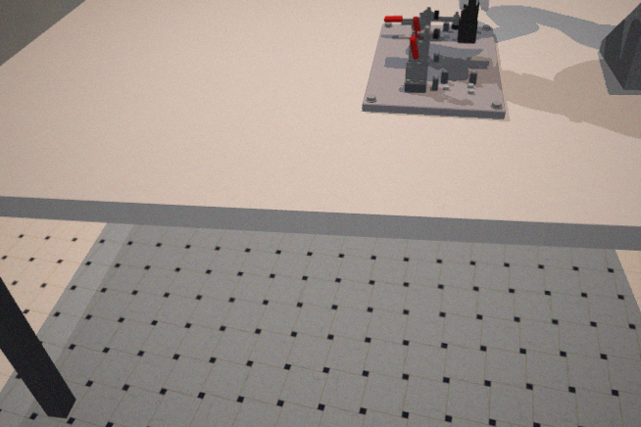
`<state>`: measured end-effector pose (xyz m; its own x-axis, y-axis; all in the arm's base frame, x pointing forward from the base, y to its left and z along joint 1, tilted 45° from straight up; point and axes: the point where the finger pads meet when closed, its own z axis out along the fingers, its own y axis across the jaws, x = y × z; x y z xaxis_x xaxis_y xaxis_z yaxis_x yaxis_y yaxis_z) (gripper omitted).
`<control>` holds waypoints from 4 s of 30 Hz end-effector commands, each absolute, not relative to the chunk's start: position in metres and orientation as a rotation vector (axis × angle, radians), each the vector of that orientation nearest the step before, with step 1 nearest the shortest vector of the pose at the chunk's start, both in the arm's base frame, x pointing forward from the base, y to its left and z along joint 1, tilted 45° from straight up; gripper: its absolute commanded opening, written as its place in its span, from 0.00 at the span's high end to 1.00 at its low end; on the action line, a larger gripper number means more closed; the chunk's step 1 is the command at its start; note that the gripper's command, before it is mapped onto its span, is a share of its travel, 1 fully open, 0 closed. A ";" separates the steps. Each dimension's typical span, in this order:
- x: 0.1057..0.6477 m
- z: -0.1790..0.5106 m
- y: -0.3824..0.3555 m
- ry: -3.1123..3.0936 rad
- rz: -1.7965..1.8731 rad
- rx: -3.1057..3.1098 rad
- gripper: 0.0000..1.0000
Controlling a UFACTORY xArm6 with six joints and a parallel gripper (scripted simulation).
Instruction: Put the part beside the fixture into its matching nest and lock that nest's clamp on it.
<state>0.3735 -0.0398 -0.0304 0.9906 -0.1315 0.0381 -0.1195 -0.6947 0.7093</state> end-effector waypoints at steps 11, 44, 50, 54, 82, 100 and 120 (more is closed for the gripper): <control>0.378 -0.051 -0.018 -0.174 -0.016 2.347 1.00; 0.376 -0.078 -0.040 -0.174 -0.016 2.347 1.00; 0.376 -0.078 -0.040 -0.174 -0.016 2.347 1.00; 0.376 -0.078 -0.040 -0.174 -0.016 2.347 1.00; 0.377 -0.080 -0.042 -0.174 -0.015 2.347 1.00; 0.377 -0.081 -0.043 -0.174 -0.015 2.347 1.00; 0.376 -0.075 -0.049 -0.174 -0.015 2.347 1.00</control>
<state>0.3753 -0.0461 -0.0777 0.9909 -0.1285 0.0391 -0.1187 -0.7014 0.7029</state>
